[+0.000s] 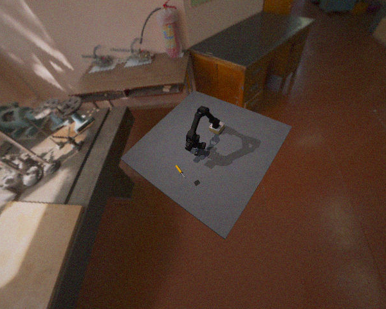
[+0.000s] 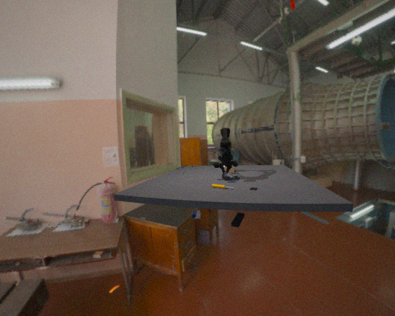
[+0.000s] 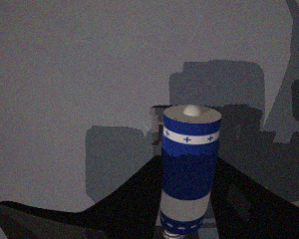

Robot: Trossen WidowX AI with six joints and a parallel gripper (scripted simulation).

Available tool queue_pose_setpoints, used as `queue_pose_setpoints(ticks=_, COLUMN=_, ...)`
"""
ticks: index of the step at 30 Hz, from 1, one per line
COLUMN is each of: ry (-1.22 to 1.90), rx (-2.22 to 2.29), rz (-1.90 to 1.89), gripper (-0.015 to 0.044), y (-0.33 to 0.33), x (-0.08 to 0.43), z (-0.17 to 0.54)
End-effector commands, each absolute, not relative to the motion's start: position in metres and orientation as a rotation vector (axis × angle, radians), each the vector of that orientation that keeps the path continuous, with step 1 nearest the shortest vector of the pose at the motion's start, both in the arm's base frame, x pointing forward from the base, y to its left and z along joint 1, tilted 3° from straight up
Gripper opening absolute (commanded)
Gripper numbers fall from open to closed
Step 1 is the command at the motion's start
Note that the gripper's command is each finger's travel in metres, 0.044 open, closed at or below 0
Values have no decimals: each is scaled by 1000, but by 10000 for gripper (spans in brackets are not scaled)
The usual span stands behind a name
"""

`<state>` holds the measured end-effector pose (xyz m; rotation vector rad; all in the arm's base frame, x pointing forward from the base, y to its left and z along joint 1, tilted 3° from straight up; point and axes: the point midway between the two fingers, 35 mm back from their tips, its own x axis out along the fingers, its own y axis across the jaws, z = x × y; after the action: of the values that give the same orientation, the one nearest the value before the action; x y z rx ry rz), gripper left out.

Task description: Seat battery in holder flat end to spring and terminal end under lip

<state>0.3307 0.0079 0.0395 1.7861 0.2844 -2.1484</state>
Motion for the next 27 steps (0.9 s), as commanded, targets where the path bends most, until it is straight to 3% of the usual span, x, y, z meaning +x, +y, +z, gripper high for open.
queue_pose_setpoints(ticks=1, ry=273, rx=1769, rz=-2159, gripper=83, y=7, x=332, z=39)
queue_pose_setpoints(ticks=27, ry=238, rx=1581, rz=-2296, gripper=83, y=9, x=339, z=29)
